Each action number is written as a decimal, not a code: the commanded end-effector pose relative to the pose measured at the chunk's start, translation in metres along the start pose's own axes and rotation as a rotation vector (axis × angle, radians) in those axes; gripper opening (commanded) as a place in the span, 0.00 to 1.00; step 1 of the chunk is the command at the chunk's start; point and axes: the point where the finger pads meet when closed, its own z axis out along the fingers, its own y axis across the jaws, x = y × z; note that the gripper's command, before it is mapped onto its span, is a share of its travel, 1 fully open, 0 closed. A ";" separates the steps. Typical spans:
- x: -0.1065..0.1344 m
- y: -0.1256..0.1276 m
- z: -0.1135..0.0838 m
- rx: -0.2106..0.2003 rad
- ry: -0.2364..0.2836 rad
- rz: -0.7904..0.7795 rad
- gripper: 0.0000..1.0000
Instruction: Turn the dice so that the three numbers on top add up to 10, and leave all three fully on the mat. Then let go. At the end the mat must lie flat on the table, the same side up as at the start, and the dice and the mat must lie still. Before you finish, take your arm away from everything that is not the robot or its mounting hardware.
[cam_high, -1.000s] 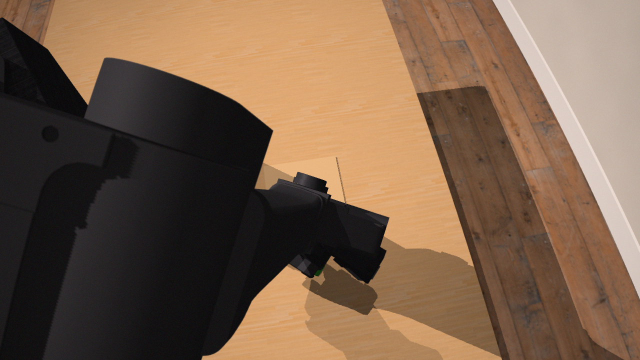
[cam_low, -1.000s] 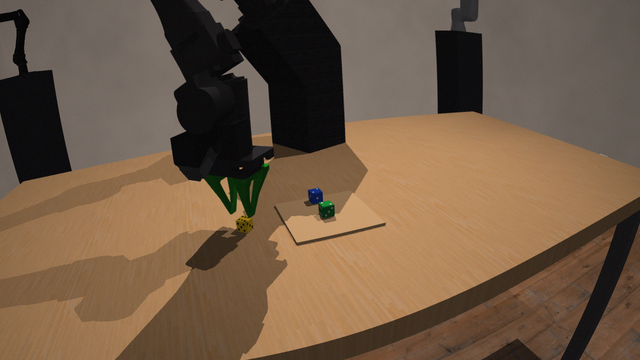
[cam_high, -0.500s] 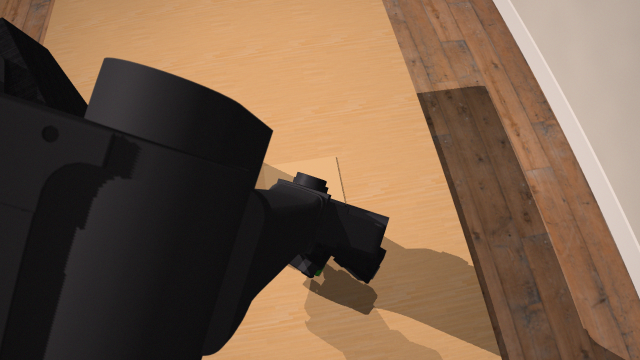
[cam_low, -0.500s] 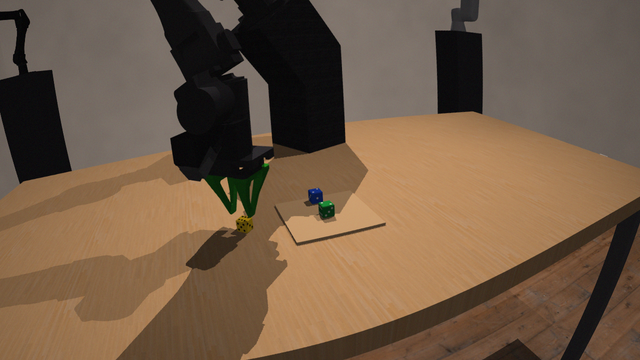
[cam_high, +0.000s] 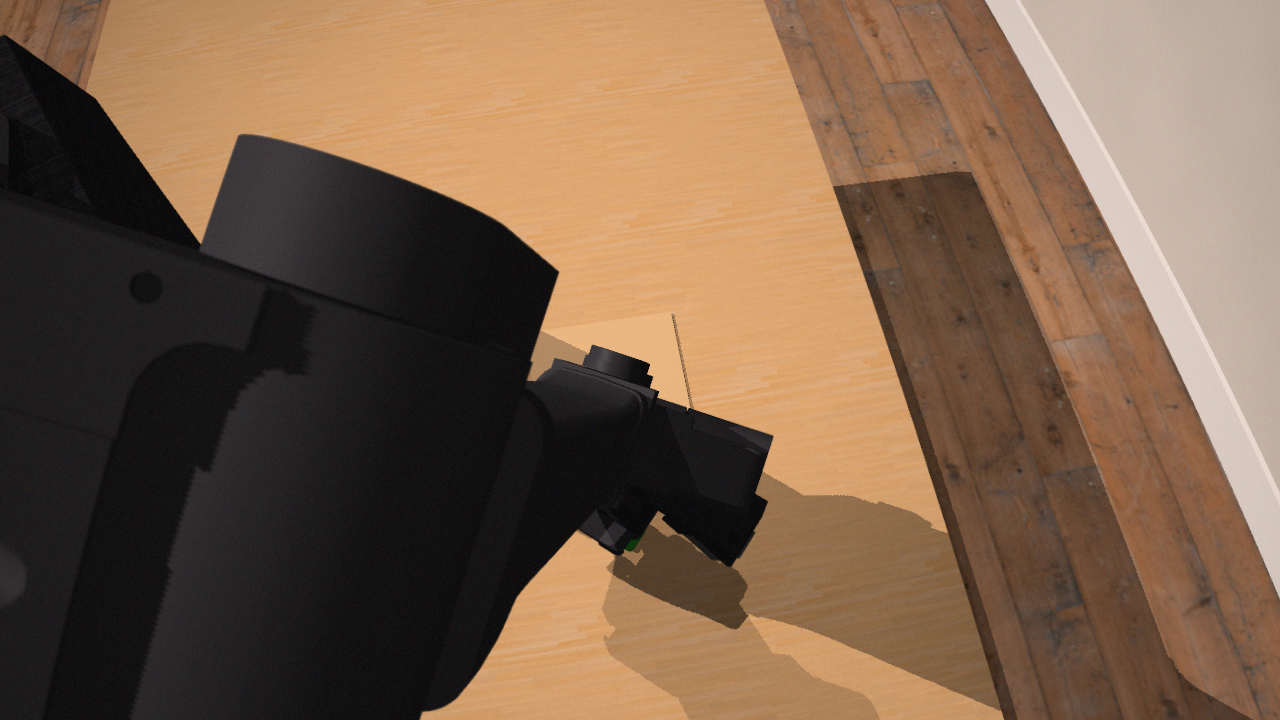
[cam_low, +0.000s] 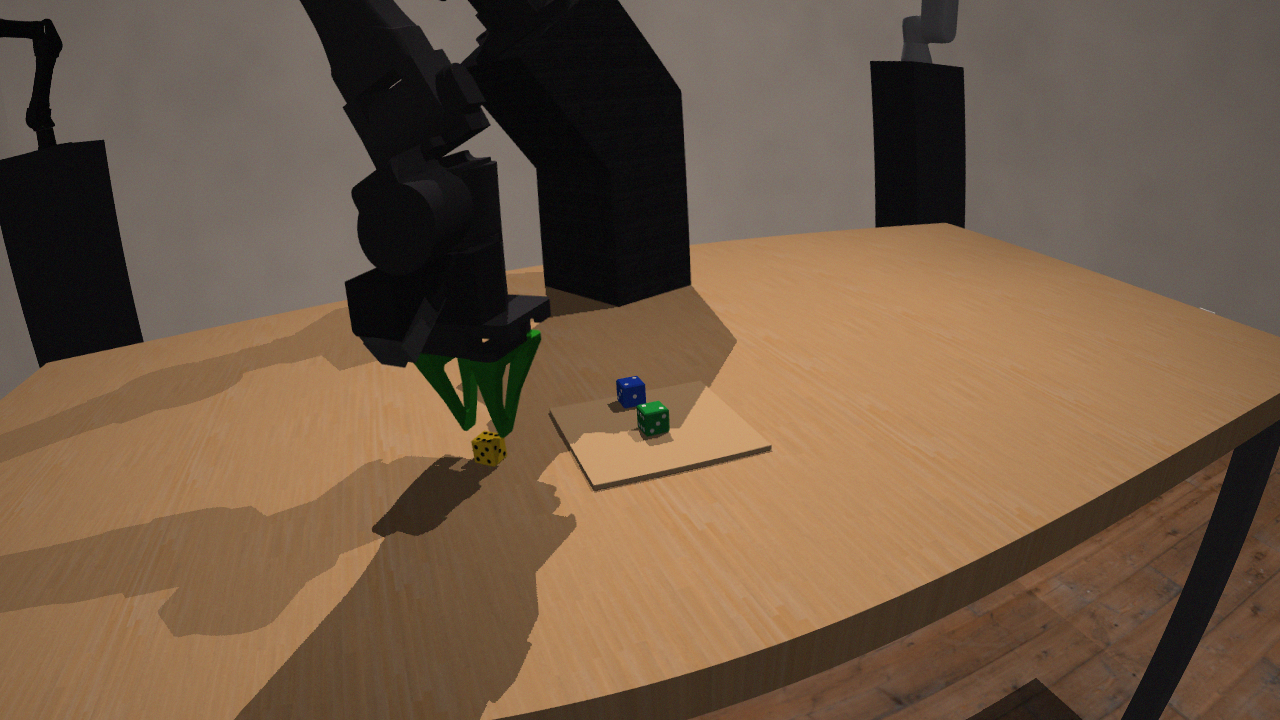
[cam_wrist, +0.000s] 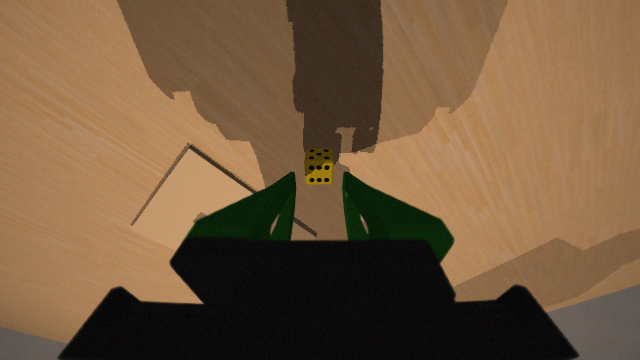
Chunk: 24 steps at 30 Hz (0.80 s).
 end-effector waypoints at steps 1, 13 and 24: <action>-0.003 -0.002 0.005 -0.001 -0.011 -0.003 0.34; -0.005 0.004 0.019 -0.008 -0.017 -0.011 0.34; -0.007 0.006 0.022 -0.011 -0.022 -0.013 0.34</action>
